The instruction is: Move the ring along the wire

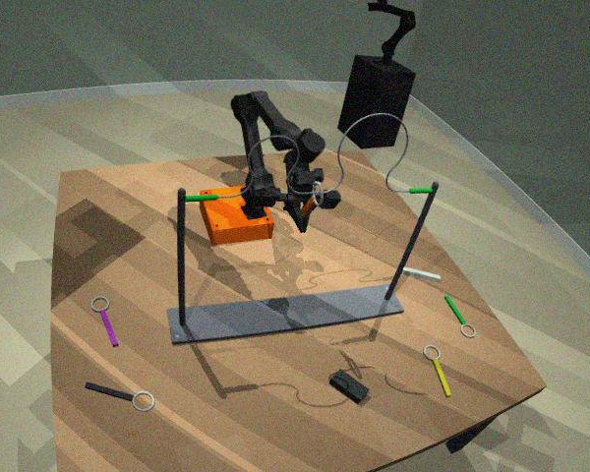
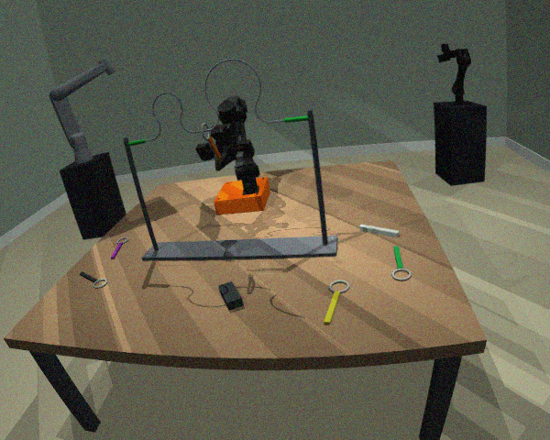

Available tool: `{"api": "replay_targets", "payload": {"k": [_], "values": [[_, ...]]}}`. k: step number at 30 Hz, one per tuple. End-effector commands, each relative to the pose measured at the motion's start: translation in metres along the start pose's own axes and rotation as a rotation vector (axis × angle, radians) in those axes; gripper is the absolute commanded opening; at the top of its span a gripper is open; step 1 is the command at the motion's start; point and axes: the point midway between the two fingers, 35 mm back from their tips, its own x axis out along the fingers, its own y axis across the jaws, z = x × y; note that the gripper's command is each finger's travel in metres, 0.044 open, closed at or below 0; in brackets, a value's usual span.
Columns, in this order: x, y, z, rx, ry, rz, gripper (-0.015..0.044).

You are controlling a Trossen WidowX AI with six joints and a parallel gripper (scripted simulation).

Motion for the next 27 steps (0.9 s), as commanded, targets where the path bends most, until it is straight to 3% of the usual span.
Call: {"api": "replay_targets", "payload": {"k": [1, 27], "values": [[-0.002, 0.008, 0.002, 0.033, -0.002, 0.012, -0.015], [-0.02, 0.082, 0.019, 0.45, 0.048, 0.253, -0.015]]}}
